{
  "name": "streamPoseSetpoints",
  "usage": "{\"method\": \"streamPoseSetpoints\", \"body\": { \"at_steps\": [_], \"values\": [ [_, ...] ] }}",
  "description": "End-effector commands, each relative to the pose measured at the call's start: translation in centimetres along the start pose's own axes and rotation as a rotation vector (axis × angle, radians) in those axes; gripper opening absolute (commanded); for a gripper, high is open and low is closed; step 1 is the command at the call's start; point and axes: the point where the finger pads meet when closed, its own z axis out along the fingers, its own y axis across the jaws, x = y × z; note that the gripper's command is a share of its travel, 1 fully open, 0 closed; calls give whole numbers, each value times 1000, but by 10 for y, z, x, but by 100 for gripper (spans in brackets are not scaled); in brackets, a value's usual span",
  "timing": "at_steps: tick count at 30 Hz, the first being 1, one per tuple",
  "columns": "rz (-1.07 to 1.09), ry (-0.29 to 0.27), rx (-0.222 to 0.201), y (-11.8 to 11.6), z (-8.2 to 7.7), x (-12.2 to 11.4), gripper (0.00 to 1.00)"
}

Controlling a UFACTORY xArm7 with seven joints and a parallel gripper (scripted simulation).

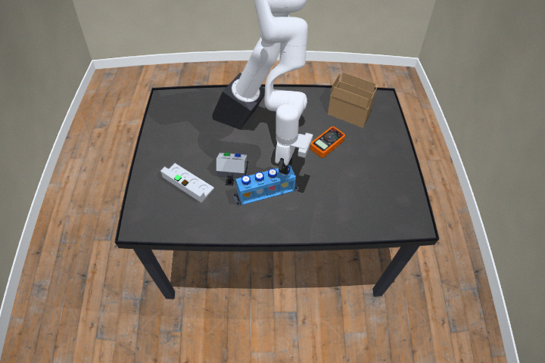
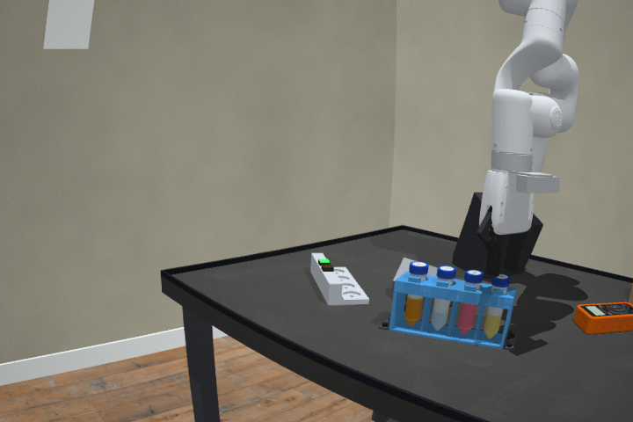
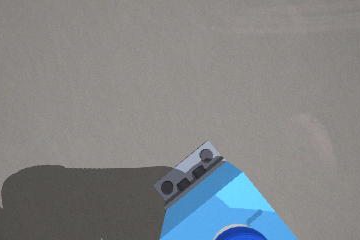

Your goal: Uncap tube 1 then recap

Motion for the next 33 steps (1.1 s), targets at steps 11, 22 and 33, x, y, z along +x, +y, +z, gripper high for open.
{"method": "streamPoseSetpoints", "body": {
  "at_steps": [11, 22, 33],
  "values": [
    [-80, -22, -5, 4, -27, -6, 46],
    [-706, -27, 0, 32, -28, -40, 46],
    [-916, -23, 4, 32, -25, -40, 46]
  ]
}}
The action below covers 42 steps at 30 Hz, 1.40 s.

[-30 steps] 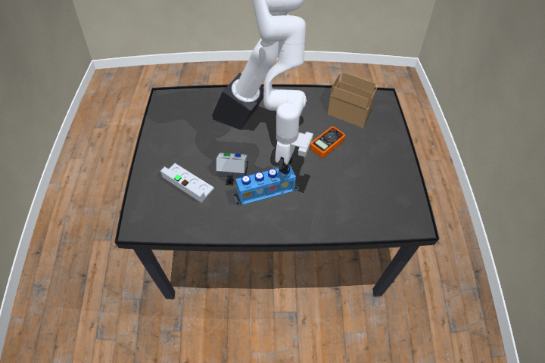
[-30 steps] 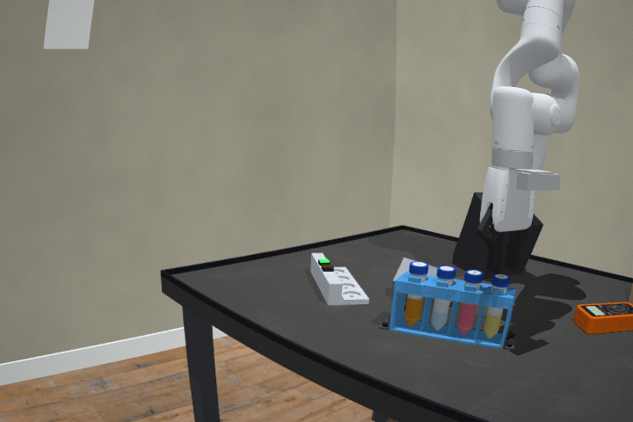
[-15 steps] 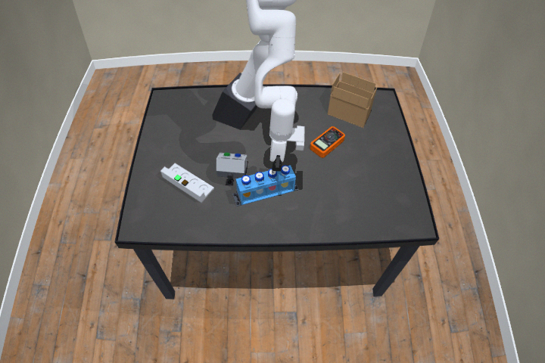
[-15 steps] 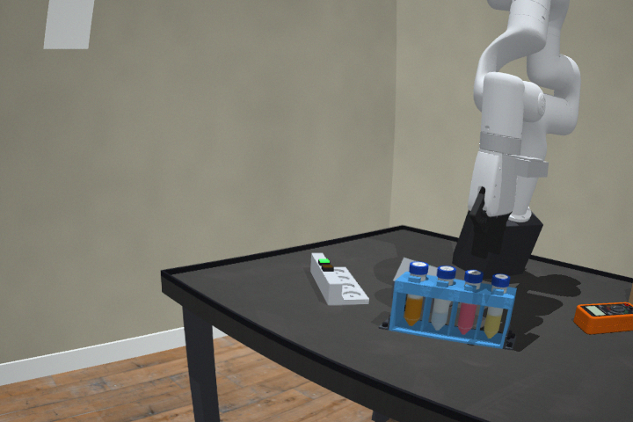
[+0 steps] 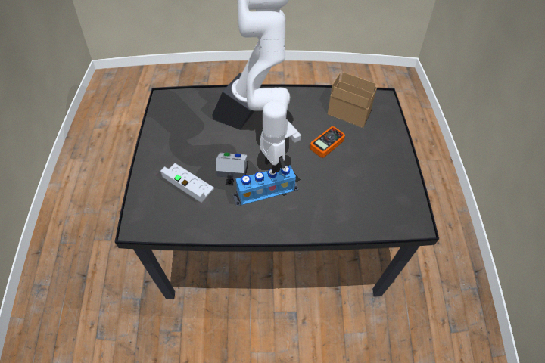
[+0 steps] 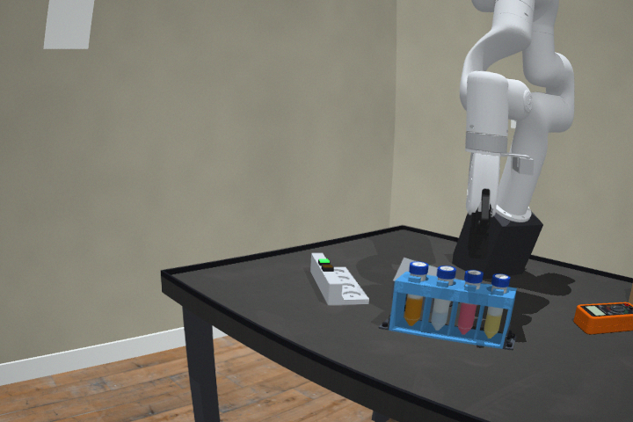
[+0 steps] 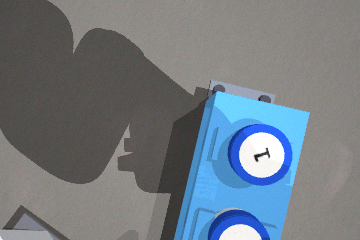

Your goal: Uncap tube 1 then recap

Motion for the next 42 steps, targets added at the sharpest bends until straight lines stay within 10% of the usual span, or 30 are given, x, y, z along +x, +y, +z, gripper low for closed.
{"method": "streamPoseSetpoints", "body": {
  "at_steps": [1, 12, 42],
  "values": [
    [-4, 3, 0, 1, 2, 0, 46],
    [-4, 3, 0, 1, 34, 0, 46],
    [-4, 3, 1, 0, 44, 0, 46]
  ]
}}
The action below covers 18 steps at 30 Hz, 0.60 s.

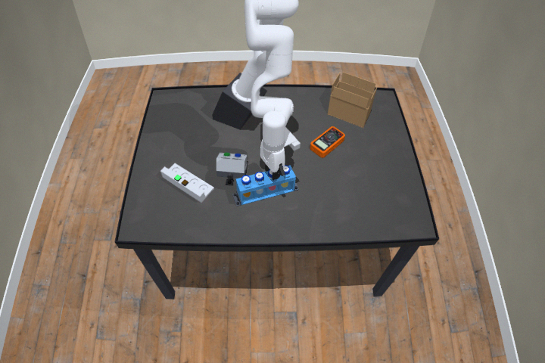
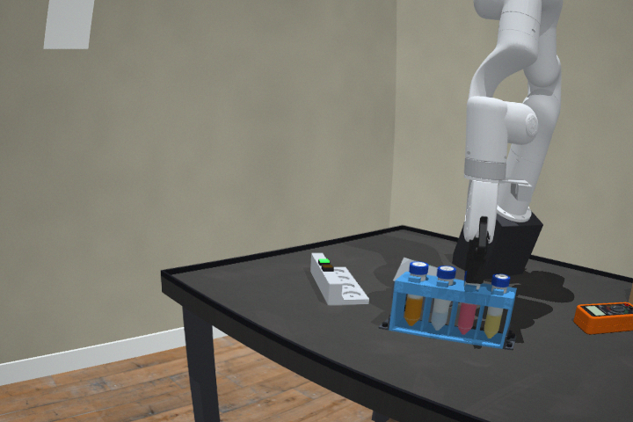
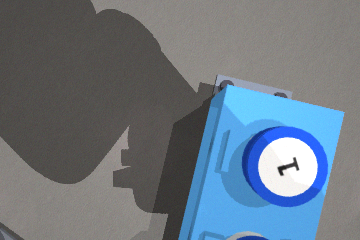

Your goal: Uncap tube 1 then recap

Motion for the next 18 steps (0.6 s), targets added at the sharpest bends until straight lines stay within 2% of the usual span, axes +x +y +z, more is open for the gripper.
{"method": "streamPoseSetpoints", "body": {
  "at_steps": [1, 4, 5, 18],
  "values": [
    [0, -1, -2, 1, 1, -1, 46],
    [0, -1, -2, 1, 1, -1, 46],
    [0, -1, -2, 1, 1, -1, 0],
    [0, -1, -2, 1, 1, -1, 0]
  ]
}}
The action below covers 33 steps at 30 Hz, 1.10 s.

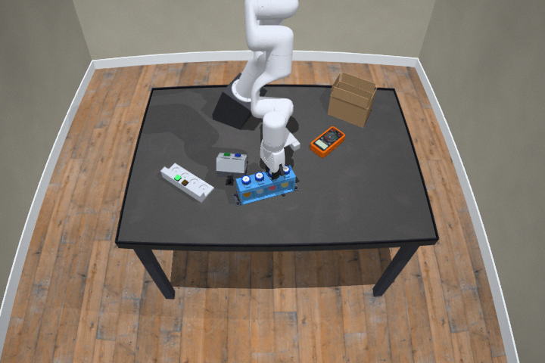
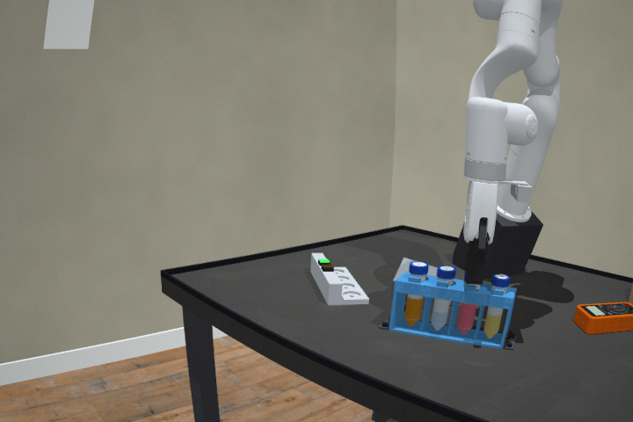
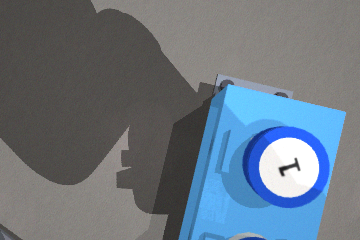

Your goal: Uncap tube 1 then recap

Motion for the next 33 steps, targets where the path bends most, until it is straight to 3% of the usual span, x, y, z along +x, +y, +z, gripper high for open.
{"method": "streamPoseSetpoints", "body": {
  "at_steps": [1, 30, 31, 33],
  "values": [
    [0, -2, -2, 1, -1, -1, 0],
    [489, -1, -3, 1, -1, -1, 0],
    [489, -1, -3, 1, -1, -1, 46],
    [489, -1, -3, 1, -1, -1, 46]
  ]
}}
